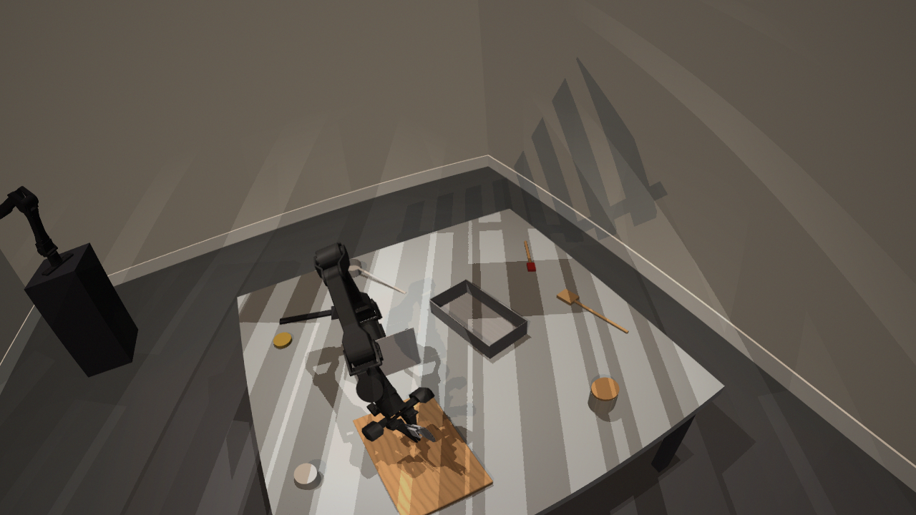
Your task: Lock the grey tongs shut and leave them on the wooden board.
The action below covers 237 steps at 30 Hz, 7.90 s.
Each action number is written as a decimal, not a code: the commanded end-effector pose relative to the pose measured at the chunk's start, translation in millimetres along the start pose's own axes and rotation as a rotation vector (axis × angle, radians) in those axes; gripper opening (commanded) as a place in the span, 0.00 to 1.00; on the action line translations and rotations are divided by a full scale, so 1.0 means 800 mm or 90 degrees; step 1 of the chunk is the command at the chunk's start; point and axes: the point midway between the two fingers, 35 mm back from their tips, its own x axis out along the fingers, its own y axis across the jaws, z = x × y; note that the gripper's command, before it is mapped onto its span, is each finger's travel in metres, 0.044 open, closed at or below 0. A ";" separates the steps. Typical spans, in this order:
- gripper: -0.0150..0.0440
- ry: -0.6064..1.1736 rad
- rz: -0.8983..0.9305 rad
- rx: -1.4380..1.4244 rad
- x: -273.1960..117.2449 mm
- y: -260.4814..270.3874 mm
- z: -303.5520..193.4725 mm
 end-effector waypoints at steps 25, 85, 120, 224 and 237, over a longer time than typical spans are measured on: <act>0.00 0.265 0.015 -0.025 -0.051 -0.014 0.024; 0.00 0.192 0.007 -0.015 -0.031 -0.007 0.013; 0.00 -0.139 0.002 0.001 -0.002 -0.002 -0.011; 0.00 -0.455 0.037 -0.017 0.037 -0.015 0.062; 0.00 -0.455 0.037 -0.017 0.052 -0.014 0.080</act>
